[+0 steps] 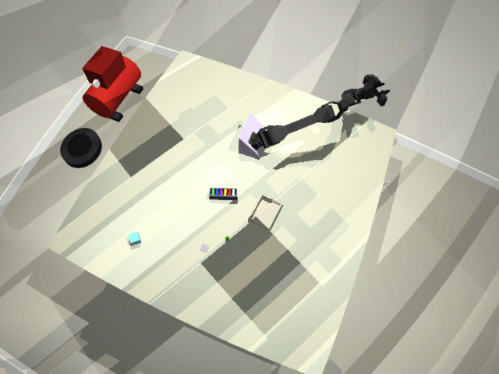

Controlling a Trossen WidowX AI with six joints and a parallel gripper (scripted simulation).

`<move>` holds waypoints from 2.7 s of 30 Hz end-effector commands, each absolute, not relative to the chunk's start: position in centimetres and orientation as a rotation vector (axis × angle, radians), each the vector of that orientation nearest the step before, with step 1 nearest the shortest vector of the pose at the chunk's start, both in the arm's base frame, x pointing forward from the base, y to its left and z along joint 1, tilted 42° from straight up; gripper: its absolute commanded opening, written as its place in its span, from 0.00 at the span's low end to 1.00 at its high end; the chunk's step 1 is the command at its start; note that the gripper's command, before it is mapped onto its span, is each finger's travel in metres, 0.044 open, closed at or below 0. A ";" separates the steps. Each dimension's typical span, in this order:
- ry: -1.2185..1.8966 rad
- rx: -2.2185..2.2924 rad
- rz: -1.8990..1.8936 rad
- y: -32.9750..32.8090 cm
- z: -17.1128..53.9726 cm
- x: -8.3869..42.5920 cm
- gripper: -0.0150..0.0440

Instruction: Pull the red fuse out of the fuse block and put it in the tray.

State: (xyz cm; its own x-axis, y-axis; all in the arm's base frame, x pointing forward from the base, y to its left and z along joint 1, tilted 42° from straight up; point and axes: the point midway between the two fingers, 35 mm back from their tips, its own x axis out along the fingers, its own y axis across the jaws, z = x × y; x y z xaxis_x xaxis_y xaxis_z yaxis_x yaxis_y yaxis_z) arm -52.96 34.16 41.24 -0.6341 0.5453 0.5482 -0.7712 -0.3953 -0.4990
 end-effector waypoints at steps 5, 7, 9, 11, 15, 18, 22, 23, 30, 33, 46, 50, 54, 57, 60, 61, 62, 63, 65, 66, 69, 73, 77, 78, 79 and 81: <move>-0.975 0.332 2.021 36.3 41.0 -51.5 0.45; -0.993 0.289 1.968 38.3 40.7 -50.1 0.36; -0.998 0.236 1.953 40.3 40.1 -48.8 0.36; -1.001 0.183 1.937 42.3 39.5 -47.4 0.36; -0.996 0.110 1.883 44.7 41.2 -43.5 0.36; -0.991 0.057 1.842 46.3 42.3 -40.4 0.36; -0.980 -0.015 1.787 47.9 43.8 -36.2 0.36; -0.977 -0.033 1.773 48.3 44.2 -35.1 0.36; -0.949 -0.154 1.675 49.8 46.4 -27.3 0.36; -0.928 -0.159 1.623 50.8 47.4 -23.1 0.36; -0.765 -0.195 1.379 53.0 49.6 -1.9 0.36; -0.705 -0.227 1.308 52.4 49.2 4.3 0.36; -0.633 -0.276 1.256 51.5 48.0 9.7 0.36; -0.564 -0.322 1.218 50.4 46.6 13.7 0.36; -0.490 -0.365 1.180 48.9 45.0 17.7 0.36; -0.460 -0.386 1.167 48.4 44.2 19.1 0.36; -0.428 -0.405 1.153 47.8 43.4 20.5 0.36; -0.396 -0.424 1.140 47.2 42.6 21.9 0.36; -0.329 -0.458 1.112 45.8 40.9 24.7 0.36; -0.295 -0.474 1.098 45.0 40.0 26.0 0.36; -0.188 -0.517 1.057 42.3 37.3 29.8 0.36; -0.033 -0.572 1.002 38.4 33.0 34.3 0.36; 0.130 -0.607 0.948 33.8 28.7 38.0 0.36; 0.171 -0.611 0.934 32.6 27.7 38.8 0.36; 0.212 -0.615 0.922 31.3 26.6 39.5 0.36; 0.294 -0.626 0.909 28.9 24.4 40.5 0.36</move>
